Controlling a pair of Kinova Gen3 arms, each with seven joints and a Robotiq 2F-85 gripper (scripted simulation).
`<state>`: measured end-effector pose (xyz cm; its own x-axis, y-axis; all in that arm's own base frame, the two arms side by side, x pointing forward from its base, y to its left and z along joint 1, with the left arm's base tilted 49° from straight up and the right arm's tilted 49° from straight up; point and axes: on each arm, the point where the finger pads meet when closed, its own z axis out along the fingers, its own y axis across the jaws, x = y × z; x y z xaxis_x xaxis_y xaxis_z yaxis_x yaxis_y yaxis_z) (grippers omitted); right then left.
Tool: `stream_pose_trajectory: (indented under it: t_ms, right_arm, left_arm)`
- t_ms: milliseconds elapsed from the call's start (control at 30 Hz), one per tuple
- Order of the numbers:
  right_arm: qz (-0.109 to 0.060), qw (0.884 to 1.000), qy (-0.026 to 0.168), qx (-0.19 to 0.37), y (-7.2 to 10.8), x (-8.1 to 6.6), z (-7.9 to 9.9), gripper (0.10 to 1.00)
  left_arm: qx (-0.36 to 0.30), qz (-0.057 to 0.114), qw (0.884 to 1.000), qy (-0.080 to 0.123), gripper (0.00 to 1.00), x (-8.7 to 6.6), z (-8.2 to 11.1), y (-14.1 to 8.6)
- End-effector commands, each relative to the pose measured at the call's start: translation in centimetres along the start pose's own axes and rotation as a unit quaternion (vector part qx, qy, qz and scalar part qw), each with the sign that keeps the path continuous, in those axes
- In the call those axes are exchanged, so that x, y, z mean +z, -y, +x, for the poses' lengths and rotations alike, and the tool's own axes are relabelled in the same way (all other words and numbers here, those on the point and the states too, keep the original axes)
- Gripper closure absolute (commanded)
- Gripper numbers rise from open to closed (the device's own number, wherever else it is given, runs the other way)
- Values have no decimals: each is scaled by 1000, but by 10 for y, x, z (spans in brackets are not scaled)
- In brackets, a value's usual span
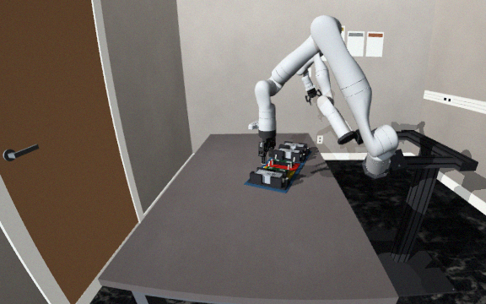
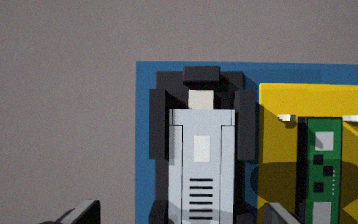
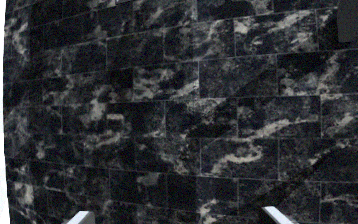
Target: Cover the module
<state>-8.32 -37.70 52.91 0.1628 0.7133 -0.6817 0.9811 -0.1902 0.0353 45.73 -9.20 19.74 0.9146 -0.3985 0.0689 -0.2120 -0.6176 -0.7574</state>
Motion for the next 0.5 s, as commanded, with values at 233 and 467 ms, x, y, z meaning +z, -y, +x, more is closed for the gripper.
stream_pose_trajectory:
  t_ms: [233, 467]
  right_arm:
    - [0, 1000, 1, 0, 0, 0, 0, 100]
    - [0, 1000, 1, 0, 0, 0, 0, 100]
  left_arm:
    - [0, -1, 1000, -1, 2, 0, -1, -8]
    - [0, -1, 1000, -1, 2, 0, -1, -10]
